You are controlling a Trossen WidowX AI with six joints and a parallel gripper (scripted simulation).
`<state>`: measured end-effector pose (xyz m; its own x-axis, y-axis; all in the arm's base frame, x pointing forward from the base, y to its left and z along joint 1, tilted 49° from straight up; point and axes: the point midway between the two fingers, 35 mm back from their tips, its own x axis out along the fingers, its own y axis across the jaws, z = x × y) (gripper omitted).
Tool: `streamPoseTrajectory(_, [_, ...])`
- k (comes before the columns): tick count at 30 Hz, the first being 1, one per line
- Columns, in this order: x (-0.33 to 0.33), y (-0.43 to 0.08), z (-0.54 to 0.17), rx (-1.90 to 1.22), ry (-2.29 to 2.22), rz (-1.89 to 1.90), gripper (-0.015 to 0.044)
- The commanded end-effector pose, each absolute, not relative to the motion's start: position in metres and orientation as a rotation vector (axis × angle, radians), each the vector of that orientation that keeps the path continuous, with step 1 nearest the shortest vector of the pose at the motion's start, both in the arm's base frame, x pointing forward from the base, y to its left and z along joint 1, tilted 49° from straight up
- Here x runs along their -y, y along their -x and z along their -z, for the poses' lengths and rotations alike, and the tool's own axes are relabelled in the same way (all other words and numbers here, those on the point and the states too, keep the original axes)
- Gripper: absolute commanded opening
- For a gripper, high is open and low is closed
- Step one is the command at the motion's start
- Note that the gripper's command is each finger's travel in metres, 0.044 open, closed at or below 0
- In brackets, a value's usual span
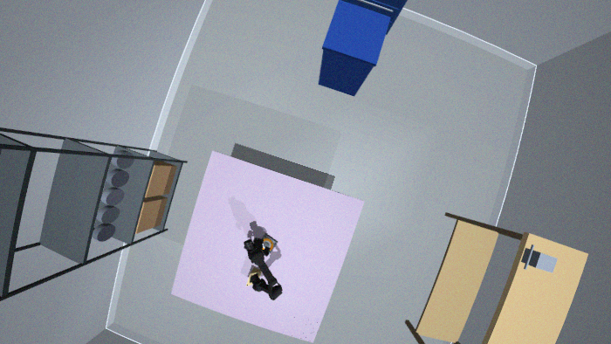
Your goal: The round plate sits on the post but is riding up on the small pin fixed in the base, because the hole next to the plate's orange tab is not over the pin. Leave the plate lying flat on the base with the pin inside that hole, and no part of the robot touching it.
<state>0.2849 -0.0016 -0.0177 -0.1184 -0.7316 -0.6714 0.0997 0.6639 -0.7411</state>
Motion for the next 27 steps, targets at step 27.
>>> streamPoseTrajectory(27, [-0.027, -0.290, -0.008, -1.542, 0.563, 0.767, 0.0000])
